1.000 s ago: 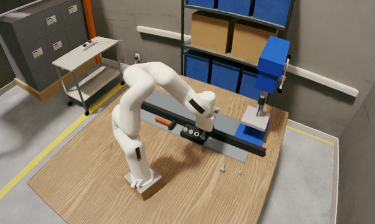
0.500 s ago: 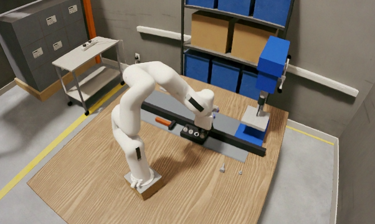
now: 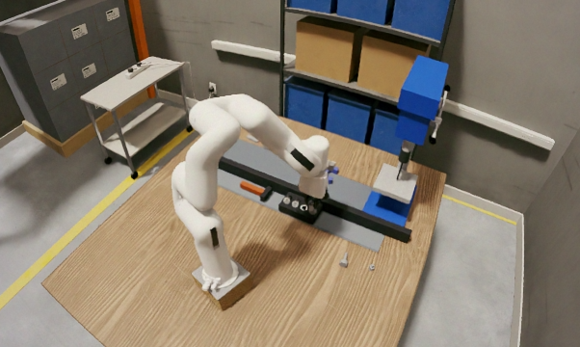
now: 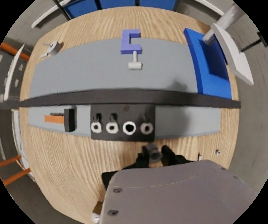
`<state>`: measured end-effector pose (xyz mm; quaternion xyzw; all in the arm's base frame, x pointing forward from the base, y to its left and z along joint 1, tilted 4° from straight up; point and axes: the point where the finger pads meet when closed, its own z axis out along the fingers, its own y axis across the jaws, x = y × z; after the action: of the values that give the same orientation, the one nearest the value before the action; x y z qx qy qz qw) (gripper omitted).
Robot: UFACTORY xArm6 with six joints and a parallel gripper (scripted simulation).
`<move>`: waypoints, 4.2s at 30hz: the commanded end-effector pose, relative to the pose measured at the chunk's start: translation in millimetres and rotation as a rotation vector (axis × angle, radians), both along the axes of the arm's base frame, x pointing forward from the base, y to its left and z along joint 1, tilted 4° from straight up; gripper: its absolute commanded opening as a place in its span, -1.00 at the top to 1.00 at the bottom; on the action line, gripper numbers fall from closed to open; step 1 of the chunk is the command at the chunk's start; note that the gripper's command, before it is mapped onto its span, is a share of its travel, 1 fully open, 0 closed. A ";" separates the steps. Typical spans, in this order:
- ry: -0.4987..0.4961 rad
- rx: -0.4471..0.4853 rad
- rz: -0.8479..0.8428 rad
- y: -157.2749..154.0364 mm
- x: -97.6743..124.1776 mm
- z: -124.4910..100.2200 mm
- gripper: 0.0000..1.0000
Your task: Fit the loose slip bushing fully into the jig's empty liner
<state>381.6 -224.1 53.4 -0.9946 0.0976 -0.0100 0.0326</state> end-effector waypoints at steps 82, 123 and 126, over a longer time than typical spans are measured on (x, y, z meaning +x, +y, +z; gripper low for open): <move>-0.004 -0.003 0.000 36.3 40.7 -15.5 0.48; -0.004 -0.003 0.000 37.3 41.2 -32.2 0.48; -0.004 -0.003 0.000 37.3 41.2 -32.2 0.48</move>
<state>421.4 -186.0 19.6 -0.9947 0.0976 -0.0099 0.0322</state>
